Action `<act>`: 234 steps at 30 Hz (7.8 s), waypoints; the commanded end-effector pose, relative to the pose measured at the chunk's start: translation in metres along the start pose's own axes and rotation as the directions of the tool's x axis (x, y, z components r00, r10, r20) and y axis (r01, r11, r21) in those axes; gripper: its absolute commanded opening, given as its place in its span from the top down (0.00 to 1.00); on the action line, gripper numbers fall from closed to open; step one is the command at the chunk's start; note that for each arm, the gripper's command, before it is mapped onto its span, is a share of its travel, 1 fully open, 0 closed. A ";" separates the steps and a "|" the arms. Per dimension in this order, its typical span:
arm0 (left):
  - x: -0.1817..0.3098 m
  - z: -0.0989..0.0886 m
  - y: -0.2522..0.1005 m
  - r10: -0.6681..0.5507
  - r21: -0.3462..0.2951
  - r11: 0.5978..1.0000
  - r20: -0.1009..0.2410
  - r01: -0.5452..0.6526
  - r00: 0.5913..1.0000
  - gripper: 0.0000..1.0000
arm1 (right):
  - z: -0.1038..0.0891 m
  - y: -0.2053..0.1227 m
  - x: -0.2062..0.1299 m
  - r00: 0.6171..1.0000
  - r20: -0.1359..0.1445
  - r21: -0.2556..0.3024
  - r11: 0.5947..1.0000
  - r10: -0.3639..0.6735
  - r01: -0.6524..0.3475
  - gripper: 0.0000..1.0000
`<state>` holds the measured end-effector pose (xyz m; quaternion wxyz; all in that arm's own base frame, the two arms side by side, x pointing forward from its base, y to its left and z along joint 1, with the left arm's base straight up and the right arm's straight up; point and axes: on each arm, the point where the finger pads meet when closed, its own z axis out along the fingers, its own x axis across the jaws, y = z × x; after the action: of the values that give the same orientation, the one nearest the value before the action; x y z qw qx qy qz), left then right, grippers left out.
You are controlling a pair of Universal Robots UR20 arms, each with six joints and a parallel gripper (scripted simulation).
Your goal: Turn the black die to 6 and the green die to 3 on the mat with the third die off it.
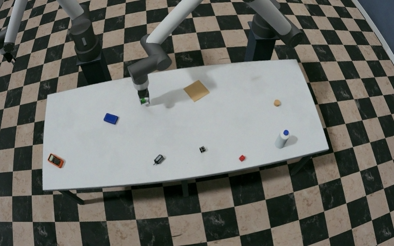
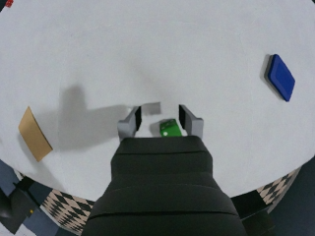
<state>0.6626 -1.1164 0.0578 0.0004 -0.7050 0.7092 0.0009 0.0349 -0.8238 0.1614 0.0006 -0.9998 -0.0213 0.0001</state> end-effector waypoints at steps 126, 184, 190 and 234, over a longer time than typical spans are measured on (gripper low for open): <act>-0.333 -0.001 -0.409 0.000 0.001 1.000 -0.002 0.000 1.000 0.00 | -0.001 0.000 0.000 1.000 0.000 -0.001 1.000 0.000 0.000 0.00; -0.564 -0.001 -0.510 0.000 0.001 1.000 -0.002 0.000 1.000 0.00 | -0.001 0.000 0.000 1.000 0.000 -0.001 1.000 0.000 0.000 0.00; -0.576 -0.001 -0.515 0.000 0.001 1.000 -0.002 0.000 1.000 0.00 | -0.001 0.000 0.000 1.000 0.000 -0.001 1.000 0.000 0.000 0.00; -0.581 -0.001 -0.517 0.000 0.001 1.000 -0.002 0.000 1.000 0.00 | -0.001 0.000 0.000 1.000 0.000 -0.001 1.000 0.000 0.000 0.00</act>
<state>1.1829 -0.5377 0.0579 -0.0002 -0.7050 0.7092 0.0009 0.0349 -0.8237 0.1614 0.0006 -0.9998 -0.0213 0.0001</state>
